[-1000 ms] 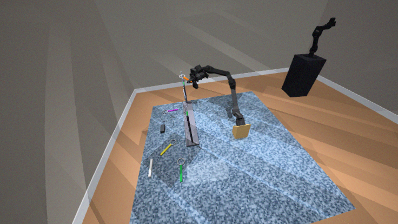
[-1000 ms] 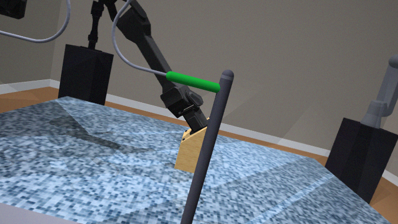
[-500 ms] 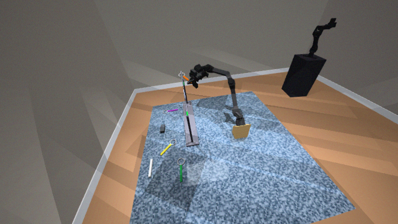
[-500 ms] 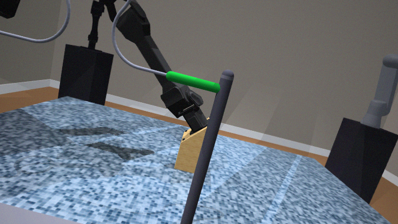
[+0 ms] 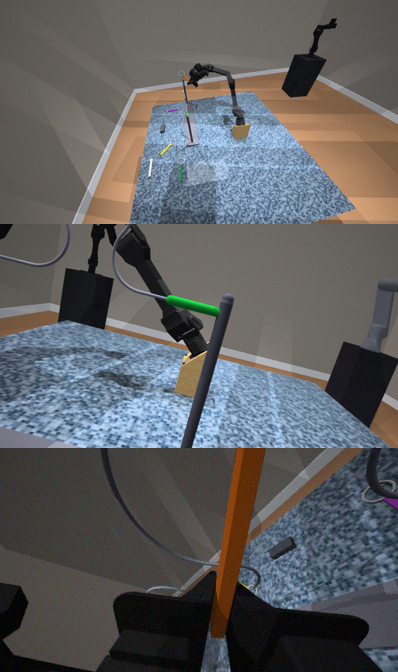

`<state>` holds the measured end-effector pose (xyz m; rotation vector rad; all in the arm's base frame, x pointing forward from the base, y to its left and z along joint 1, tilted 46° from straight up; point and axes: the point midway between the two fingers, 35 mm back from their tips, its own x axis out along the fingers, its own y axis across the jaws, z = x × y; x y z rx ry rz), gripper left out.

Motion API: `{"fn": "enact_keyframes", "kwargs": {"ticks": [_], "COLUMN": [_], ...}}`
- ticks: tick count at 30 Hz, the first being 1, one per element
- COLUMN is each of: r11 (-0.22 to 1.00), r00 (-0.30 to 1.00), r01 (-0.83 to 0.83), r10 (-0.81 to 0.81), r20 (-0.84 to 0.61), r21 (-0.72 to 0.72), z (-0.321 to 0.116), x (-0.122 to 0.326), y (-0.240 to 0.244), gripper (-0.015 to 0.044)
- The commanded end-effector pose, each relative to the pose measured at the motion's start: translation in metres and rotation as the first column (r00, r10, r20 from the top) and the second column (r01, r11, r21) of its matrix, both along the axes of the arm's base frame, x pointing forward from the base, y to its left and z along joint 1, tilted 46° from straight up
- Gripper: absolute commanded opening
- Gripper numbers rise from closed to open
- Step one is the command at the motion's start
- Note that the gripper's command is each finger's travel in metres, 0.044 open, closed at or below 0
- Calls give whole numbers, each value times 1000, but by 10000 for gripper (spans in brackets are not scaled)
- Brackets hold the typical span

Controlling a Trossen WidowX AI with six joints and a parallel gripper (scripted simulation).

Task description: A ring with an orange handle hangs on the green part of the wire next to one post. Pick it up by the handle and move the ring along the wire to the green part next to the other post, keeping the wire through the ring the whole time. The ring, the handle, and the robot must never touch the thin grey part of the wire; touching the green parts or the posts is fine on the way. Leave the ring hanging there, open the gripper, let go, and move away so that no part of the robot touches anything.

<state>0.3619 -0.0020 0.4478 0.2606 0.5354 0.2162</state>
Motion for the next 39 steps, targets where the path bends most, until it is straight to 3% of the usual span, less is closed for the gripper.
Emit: {"fn": "enact_keyframes", "kwargs": {"ticks": [1, 39], "r11": [998, 858], "r00": [1000, 995], "r01": [4, 53], "r10": [-4, -5], "r20": [10, 95], "r21": [-62, -511], "z": [0, -2], "x": [0, 4], "y": [-2, -17], "gripper": [-150, -150]}}
